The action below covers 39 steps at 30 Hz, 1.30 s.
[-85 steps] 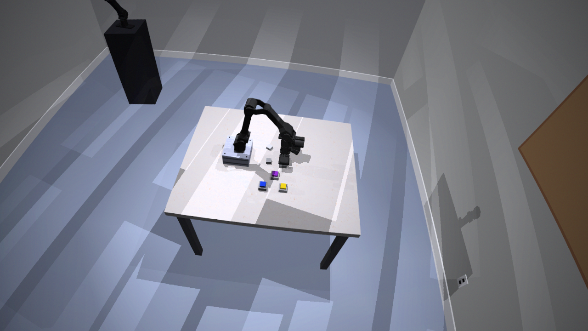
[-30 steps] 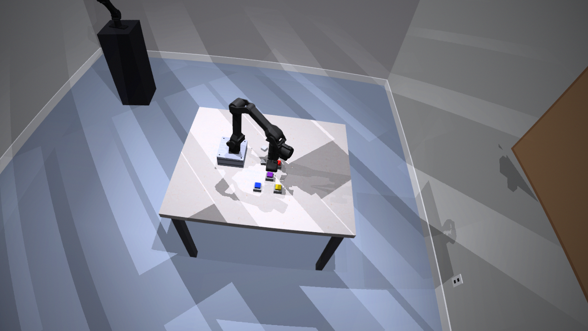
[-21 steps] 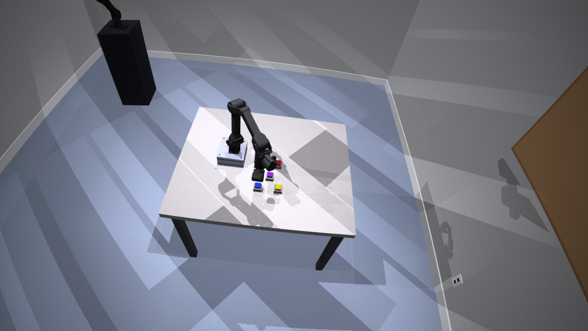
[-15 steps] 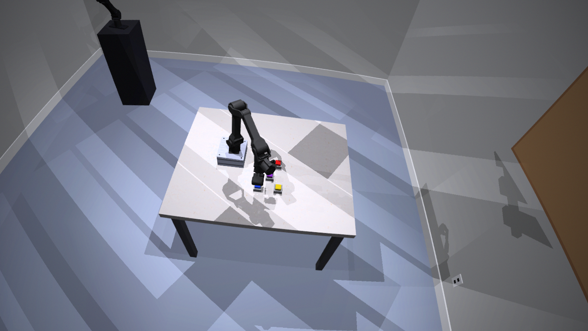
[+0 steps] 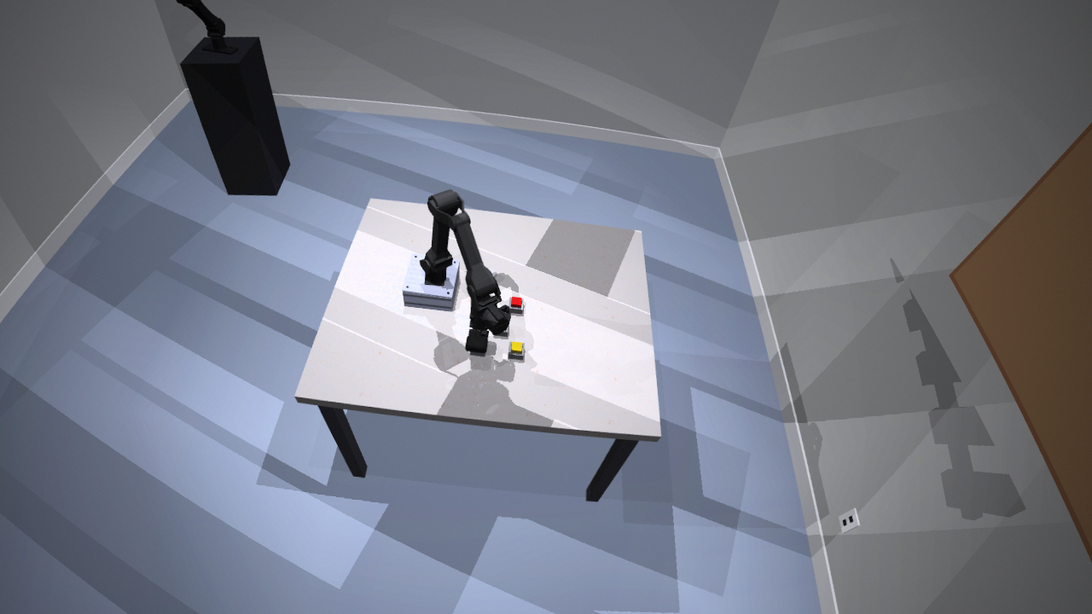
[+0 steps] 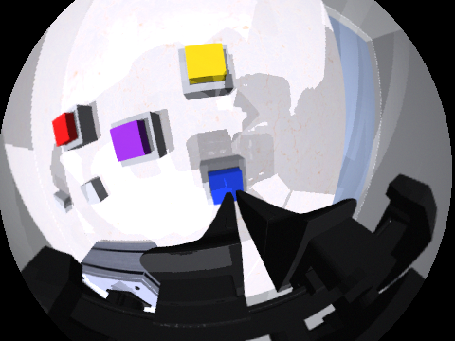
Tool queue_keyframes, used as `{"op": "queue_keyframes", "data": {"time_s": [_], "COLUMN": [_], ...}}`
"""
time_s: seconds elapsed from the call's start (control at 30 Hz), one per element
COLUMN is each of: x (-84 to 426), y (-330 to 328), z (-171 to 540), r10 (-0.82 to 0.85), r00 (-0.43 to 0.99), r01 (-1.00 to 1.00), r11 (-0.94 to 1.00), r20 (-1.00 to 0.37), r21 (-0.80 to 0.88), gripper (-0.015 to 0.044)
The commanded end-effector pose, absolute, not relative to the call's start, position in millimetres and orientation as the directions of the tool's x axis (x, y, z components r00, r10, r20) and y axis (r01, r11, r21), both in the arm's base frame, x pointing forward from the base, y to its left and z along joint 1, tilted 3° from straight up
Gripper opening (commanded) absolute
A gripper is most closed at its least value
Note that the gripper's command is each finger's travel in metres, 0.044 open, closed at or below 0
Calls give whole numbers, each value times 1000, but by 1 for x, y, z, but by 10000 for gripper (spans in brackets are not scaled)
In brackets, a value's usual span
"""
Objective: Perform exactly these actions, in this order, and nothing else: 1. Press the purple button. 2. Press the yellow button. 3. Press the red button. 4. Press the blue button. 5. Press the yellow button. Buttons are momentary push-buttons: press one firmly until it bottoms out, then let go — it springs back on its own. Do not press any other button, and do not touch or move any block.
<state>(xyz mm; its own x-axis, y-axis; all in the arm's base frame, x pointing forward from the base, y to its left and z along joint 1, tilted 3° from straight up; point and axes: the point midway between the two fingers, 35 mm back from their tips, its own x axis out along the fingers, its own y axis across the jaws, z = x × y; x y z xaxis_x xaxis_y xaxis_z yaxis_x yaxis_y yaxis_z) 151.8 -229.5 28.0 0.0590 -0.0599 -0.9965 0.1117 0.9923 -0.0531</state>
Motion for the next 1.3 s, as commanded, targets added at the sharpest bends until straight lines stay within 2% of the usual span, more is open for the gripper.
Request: {"op": "queue_keyframes", "data": {"time_s": [0.0, 1.0, 1.13, 1.27], "x": [152, 152, 151, 150], "y": [-228, -228, -227, -226], "z": [20, 2, 34, 37], "r10": [-52, -51, -52, -52], "r00": [59, 59, 59, 59], "r01": [108, 108, 108, 108], "r11": [993, 993, 993, 993], "r20": [-997, -997, -997, -997], "r21": [-45, -45, -46, -45], "gripper": [20, 20, 20, 20]}}
